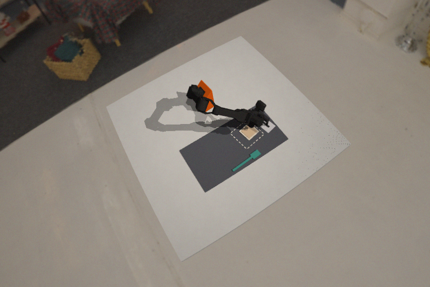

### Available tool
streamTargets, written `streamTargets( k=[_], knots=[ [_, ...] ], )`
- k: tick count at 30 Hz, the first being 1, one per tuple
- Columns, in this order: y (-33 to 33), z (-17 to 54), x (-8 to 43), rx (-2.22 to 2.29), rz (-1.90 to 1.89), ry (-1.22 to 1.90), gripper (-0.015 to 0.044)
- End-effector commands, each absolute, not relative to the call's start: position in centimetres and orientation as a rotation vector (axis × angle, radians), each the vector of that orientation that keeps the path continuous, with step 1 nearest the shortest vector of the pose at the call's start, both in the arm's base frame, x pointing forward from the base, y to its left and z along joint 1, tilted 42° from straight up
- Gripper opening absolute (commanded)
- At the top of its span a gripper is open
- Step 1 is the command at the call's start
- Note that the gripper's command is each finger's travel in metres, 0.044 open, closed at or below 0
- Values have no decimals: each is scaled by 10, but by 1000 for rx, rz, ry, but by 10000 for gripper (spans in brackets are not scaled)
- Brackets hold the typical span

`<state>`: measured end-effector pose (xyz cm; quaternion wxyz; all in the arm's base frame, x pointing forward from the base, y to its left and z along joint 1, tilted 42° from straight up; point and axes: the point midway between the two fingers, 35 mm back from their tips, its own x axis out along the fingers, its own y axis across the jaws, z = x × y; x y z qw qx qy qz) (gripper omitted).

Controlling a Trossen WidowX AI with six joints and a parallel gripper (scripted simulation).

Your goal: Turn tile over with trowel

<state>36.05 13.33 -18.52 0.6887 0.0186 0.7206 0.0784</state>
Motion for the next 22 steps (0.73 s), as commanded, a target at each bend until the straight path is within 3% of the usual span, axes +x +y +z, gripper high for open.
streamTargets(
  k=[1,22],
  knots=[
    [134,-185,361,42,181,1611,300],
    [143,-94,347,44,175,1611,300]
  ],
)
